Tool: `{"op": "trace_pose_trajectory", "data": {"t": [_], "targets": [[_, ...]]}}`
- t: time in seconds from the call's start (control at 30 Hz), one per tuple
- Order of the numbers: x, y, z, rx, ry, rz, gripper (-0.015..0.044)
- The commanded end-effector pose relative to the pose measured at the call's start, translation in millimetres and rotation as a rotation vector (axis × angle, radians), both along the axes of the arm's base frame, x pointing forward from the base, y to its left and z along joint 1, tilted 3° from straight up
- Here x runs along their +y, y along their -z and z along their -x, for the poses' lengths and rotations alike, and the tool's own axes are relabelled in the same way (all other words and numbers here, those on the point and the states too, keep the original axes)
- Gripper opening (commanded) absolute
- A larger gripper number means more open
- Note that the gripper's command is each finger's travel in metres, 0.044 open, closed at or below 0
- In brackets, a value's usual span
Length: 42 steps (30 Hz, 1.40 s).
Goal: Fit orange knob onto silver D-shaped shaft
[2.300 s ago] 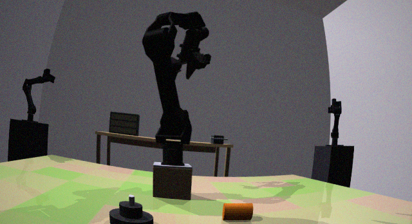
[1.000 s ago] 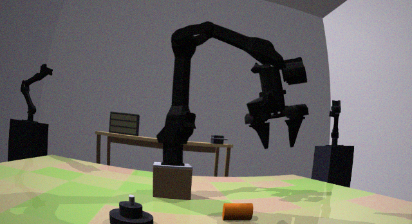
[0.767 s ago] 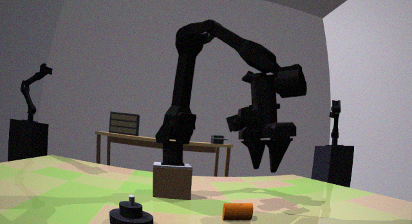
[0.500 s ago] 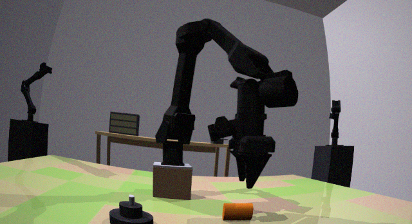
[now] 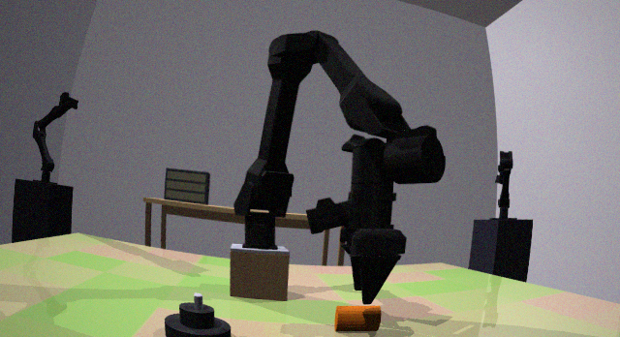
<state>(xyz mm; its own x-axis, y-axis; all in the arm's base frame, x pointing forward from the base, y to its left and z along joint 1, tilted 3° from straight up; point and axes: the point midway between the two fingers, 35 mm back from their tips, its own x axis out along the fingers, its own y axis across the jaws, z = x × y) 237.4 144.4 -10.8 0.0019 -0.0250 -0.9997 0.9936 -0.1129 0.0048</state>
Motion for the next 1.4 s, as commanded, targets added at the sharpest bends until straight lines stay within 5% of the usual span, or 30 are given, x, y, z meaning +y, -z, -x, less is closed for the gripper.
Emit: {"op": "trace_pose_trajectory", "data": {"t": [0.0, 0.83, 1.1, 1.37], "targets": [[-2, 7, 0, 0.0, -0.003, 0.005, 0.044], [-4, 45, 0, 0.0, -0.003, 0.006, 0.044], [-4, 45, 0, 0.0, -0.003, 0.006, 0.024], [-4, 45, 0, 0.0, -0.003, 0.006, 0.024]]}}
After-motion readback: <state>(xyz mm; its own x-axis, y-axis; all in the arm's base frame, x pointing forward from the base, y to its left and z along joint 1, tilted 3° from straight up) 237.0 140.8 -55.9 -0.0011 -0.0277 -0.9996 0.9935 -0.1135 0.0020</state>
